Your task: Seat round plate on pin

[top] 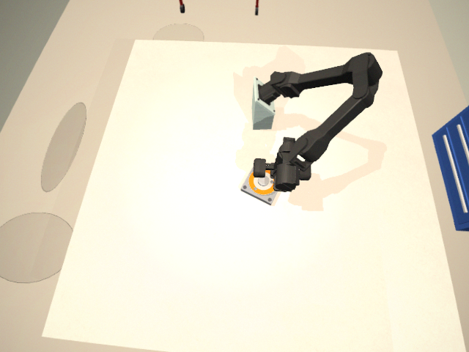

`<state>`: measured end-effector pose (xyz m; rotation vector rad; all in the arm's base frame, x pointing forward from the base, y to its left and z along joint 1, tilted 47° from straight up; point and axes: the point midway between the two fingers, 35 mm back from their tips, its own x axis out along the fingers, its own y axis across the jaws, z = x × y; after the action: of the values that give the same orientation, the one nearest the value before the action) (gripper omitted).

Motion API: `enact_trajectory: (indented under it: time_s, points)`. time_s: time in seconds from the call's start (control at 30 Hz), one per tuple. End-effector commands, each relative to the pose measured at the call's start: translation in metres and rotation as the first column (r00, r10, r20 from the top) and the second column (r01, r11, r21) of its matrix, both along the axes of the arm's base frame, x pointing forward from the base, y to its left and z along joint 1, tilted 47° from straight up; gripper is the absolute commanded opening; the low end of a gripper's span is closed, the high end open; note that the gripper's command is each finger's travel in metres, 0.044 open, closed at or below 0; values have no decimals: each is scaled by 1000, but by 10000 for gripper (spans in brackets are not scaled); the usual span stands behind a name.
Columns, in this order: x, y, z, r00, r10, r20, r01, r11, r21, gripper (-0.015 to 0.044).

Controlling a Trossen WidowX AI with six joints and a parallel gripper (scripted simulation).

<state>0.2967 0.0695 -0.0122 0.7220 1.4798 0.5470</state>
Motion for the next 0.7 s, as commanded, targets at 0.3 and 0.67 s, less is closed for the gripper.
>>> enact_trajectory:
  time_s: [0.3,0.67]
  points:
    - [10,-1,1,1000,-3,1,3,1000,4,0]
    - [13,-14,11,1000,-4,2,4,1000,1,0]
